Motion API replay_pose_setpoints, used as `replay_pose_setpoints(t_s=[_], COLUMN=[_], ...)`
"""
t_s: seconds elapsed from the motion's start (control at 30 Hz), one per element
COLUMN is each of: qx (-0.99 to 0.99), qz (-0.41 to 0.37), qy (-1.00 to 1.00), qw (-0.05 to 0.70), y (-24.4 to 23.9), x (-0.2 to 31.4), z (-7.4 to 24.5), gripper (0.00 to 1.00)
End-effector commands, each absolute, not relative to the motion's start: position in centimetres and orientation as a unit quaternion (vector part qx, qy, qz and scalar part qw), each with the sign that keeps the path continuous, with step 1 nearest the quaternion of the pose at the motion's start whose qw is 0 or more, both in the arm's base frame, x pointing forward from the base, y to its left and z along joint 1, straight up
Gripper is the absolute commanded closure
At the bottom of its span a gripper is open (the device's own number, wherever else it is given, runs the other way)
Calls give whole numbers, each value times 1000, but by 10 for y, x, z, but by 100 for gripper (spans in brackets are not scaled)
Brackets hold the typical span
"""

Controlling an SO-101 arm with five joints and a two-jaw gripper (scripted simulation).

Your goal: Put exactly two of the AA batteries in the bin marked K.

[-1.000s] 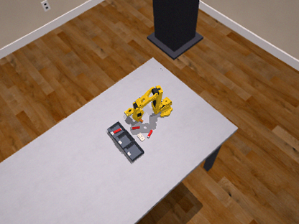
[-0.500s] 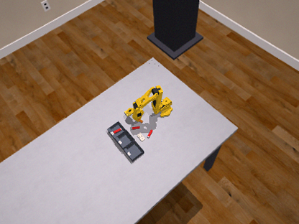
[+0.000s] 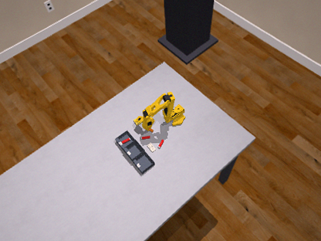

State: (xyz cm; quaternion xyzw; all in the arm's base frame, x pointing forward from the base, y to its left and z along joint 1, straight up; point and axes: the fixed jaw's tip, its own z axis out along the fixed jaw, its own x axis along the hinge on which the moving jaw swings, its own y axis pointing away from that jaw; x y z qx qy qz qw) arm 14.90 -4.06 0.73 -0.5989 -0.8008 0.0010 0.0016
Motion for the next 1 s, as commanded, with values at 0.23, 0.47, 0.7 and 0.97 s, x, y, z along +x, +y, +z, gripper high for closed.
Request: replay_pose_setpoints(t_s=[0.23, 0.47, 0.7, 0.97], qx=[-606, -606, -606, -606], qz=[-2, -2, -2, -2], qy=[-796, -796, -796, -796], qw=[-5, -5, -5, -5], y=[-42, -42, -43, -43], x=[151, 151, 152, 151], z=[8, 8, 16, 32], gripper=[100, 100, 100, 100])
